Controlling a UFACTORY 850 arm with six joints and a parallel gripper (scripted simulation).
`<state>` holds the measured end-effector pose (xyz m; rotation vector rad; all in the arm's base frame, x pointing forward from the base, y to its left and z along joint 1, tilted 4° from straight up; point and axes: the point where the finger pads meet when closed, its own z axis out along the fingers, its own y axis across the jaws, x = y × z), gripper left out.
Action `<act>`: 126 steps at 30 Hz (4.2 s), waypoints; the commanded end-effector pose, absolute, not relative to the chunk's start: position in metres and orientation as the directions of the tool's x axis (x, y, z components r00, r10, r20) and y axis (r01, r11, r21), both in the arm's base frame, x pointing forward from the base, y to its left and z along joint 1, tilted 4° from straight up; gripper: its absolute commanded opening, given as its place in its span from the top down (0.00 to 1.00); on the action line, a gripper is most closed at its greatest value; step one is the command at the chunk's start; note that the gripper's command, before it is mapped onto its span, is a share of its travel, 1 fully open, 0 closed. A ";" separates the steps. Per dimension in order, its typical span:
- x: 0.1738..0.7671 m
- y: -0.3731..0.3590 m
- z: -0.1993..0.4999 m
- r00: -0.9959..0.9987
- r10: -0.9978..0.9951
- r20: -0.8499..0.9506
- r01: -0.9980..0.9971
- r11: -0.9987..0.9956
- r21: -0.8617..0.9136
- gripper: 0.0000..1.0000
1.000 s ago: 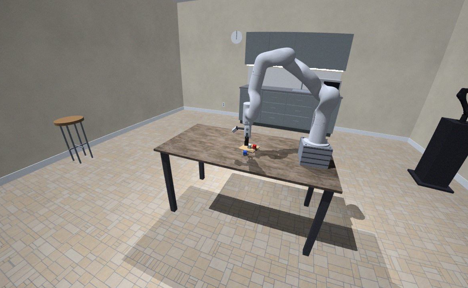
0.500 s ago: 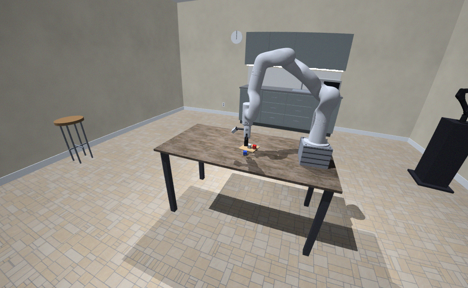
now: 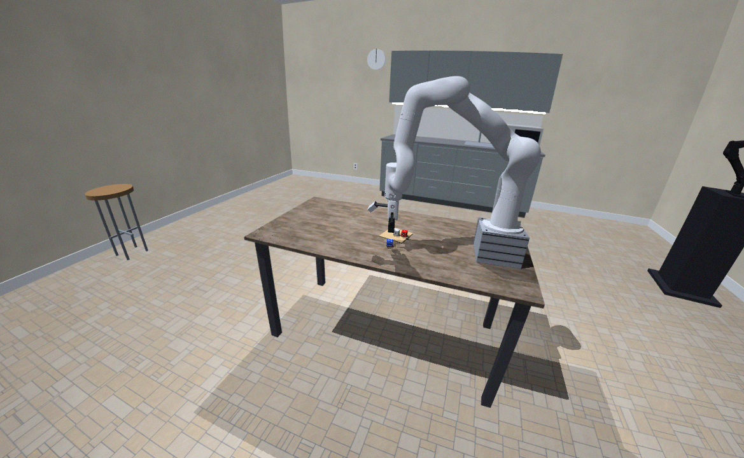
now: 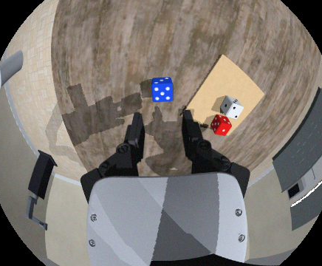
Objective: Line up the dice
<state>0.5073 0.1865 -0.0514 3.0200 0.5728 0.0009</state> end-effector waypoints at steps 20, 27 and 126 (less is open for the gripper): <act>0.509 0.187 -0.056 0.931 0.366 -0.011 0.366 -0.928 0.066 0.53; 0.509 0.186 -0.065 0.931 0.366 -0.011 0.366 -0.928 0.066 0.53; 0.512 0.184 -0.102 0.931 0.366 -0.011 0.366 -0.928 0.066 0.53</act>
